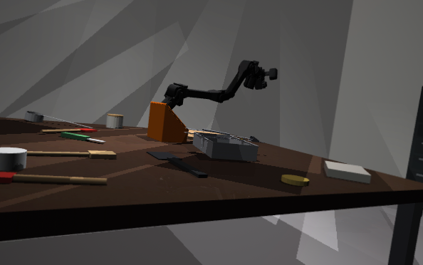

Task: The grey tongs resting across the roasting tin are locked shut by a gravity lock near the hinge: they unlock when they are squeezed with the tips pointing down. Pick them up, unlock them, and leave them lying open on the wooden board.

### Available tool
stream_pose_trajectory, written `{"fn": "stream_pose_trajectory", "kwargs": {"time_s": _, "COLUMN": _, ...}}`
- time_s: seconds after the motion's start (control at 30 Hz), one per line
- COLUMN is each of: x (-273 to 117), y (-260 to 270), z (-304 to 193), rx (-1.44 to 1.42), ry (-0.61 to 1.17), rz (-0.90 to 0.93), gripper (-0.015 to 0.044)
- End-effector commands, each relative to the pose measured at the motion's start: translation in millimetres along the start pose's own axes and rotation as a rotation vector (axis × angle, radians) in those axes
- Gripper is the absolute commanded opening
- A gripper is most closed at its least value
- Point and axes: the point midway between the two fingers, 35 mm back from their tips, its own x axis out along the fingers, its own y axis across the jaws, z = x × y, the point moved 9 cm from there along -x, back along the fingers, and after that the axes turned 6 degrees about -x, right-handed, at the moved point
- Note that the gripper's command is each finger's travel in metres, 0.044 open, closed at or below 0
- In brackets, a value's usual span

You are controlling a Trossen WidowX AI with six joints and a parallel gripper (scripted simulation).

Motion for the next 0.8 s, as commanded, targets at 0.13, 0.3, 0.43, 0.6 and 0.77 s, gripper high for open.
{"fn": "stream_pose_trajectory", "kwargs": {"time_s": 0.13, "x": -10, "y": -1, "z": -24, "rx": -0.009, "ry": 0.087, "rz": 0.025, "gripper": 0.0269}}
{"fn": "stream_pose_trajectory", "kwargs": {"time_s": 0.3, "x": -24, "y": 0, "z": -52, "rx": -0.013, "ry": 0.184, "rz": 0.065, "gripper": 0.0260}}
{"fn": "stream_pose_trajectory", "kwargs": {"time_s": 0.43, "x": -44, "y": 1, "z": -83, "rx": -0.023, "ry": 0.299, "rz": 0.108, "gripper": 0.0260}}
{"fn": "stream_pose_trajectory", "kwargs": {"time_s": 0.6, "x": -69, "y": 3, "z": -113, "rx": -0.015, "ry": 0.446, "rz": 0.155, "gripper": 0.0260}}
{"fn": "stream_pose_trajectory", "kwargs": {"time_s": 0.77, "x": -113, "y": 14, "z": -151, "rx": 0.023, "ry": 0.634, "rz": 0.246, "gripper": 0.0260}}
